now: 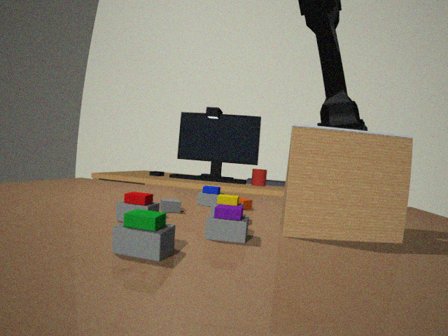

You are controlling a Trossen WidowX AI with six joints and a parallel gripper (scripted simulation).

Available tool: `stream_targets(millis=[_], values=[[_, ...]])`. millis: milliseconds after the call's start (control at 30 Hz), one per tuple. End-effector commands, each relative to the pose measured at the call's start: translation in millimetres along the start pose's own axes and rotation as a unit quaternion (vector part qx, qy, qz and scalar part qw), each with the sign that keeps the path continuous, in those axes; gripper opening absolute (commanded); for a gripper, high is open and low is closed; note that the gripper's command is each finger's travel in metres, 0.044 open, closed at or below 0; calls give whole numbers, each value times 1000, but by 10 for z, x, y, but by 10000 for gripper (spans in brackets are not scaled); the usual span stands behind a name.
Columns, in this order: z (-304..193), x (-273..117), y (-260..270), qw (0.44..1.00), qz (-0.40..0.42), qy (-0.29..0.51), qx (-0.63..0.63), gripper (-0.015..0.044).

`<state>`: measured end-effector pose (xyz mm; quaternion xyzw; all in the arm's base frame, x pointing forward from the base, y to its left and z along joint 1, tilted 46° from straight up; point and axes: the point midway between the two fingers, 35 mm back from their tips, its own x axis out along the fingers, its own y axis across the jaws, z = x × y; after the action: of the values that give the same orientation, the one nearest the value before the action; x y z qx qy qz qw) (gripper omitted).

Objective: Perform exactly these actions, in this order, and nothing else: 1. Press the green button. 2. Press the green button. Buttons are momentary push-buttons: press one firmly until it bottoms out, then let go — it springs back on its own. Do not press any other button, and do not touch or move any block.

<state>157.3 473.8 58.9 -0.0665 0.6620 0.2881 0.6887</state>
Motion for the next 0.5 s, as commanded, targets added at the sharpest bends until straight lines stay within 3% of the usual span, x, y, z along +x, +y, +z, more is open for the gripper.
stream_targets(millis=[0,233,467], values=[[50,268,-710,991,-103,19,79,400],[-51,503,-1820,946,-262,52,184,400],[-383,517,-2916,861,-425,98,260,400]])
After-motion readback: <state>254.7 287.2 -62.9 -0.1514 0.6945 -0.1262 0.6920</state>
